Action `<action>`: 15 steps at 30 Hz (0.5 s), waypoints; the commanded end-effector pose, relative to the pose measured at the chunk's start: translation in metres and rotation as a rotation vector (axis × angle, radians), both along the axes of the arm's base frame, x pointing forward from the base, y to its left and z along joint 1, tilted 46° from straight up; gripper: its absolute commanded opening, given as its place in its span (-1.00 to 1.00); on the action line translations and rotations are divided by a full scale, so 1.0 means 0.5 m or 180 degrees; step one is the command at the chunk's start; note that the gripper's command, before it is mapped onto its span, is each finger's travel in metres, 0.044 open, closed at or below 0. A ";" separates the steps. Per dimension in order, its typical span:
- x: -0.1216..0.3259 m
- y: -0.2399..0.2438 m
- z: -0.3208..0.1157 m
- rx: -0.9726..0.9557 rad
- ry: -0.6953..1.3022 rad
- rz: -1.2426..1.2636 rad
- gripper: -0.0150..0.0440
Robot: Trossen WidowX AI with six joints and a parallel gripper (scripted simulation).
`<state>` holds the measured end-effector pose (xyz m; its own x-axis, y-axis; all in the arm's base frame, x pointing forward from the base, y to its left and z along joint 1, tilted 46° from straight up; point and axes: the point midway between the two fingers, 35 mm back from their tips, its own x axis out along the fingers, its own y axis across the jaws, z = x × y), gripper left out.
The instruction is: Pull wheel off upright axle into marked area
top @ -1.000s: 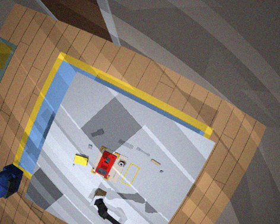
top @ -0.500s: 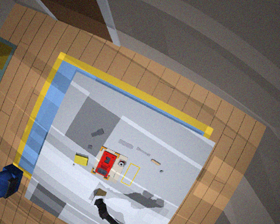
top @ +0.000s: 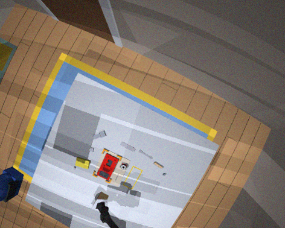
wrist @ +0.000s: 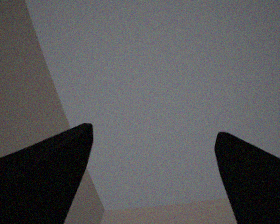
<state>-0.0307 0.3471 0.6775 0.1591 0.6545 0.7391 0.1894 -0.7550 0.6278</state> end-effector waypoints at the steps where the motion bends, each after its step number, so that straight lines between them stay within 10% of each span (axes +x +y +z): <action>1: 0.052 0.068 -0.057 -0.0384 0.0039 -0.0250 0.53; 15: 0.263 0.185 -0.246 -0.1455 0.0300 -0.1052 0.53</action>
<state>0.0705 0.4319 0.5806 0.3913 0.8063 0.4437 0.0650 -0.5051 0.8606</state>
